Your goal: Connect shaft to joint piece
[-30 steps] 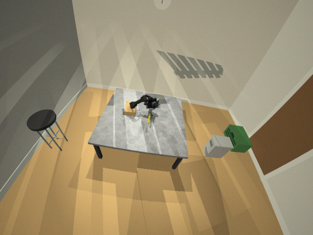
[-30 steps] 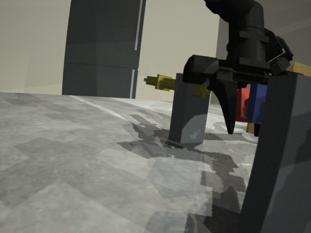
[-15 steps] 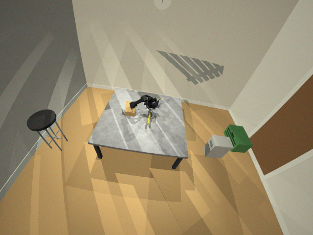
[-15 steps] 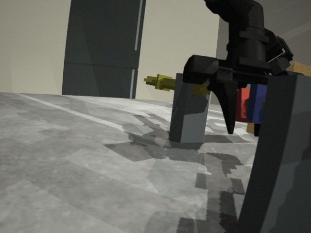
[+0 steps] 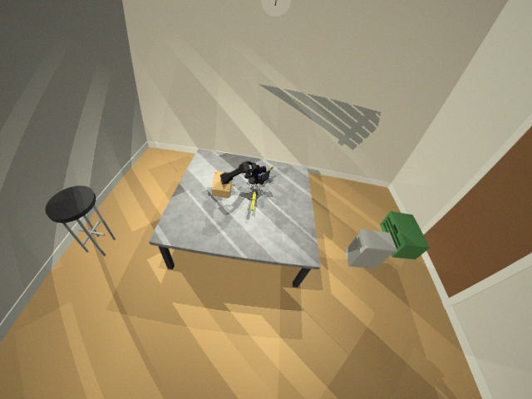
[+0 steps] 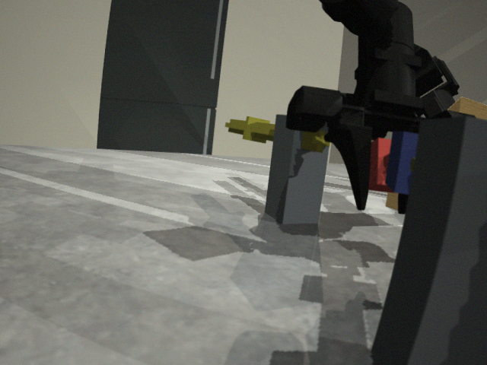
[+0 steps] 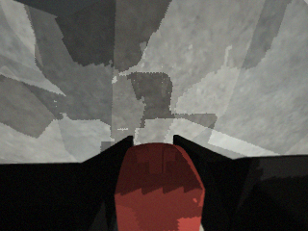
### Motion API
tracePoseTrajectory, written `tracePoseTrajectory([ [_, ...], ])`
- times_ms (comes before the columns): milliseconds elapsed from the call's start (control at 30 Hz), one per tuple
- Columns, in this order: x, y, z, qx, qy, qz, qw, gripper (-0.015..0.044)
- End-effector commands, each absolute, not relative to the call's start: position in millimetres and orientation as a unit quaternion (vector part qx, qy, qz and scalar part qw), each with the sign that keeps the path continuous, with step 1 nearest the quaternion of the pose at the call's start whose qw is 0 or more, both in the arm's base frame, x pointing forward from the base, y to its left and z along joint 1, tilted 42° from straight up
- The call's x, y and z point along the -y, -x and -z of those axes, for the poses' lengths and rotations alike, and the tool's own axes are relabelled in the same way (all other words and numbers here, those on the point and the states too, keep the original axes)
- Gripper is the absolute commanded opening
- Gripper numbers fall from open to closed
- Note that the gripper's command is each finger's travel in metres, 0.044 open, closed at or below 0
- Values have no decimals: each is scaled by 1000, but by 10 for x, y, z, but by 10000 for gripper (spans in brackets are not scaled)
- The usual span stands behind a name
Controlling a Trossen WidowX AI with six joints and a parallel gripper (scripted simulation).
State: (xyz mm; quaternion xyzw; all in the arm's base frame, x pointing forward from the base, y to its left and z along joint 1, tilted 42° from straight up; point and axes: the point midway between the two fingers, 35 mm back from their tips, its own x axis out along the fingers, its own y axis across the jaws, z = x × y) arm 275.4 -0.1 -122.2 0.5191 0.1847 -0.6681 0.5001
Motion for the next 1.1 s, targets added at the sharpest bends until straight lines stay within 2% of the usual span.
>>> tracePoseTrajectory([
  [0,4,-2752,1223,-185,-518,668,501,182],
  [567,4,-2752,1223,-185,-518,668,501,182],
  [633,1,-2754,1222,-185,-519,668,500,147],
  [800,1,-2754,1222,-185,-519,668,500,147],
  [967,1,-2754,1222,-185,-519,668,500,16],
  [1067,1,-2754,1222,-185,-519,668,500,0],
])
